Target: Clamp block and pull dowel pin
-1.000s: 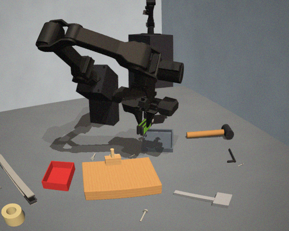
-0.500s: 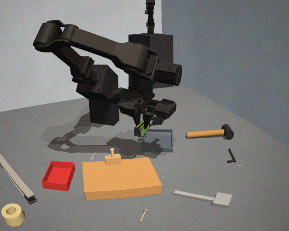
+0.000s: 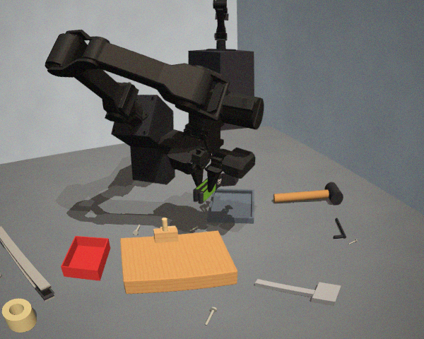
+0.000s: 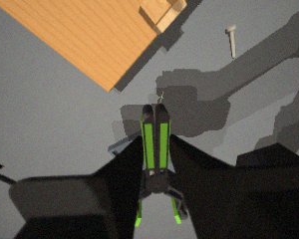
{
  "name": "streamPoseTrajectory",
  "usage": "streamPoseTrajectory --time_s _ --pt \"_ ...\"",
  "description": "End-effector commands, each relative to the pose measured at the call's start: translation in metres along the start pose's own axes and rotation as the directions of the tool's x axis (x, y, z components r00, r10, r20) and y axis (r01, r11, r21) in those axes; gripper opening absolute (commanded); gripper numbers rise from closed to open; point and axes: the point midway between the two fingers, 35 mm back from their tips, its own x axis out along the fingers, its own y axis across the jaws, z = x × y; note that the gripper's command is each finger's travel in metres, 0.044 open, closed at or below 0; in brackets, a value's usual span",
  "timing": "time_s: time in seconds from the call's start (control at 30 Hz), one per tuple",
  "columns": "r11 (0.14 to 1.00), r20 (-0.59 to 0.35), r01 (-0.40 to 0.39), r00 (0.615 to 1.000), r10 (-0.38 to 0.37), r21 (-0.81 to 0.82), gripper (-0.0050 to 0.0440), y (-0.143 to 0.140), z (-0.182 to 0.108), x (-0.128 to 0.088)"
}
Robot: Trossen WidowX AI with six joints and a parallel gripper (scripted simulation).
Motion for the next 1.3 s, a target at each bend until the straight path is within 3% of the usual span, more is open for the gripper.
streamPoseTrajectory --time_s 0.0,1.27 --pt "1.0 -0.01 -0.005 1.0 0.005 0.013 0.0 0.0 0.003 -0.001" --pt "0.994 -0.031 -0.003 0.999 0.007 0.109 0.0 -0.006 0.029 0.0"
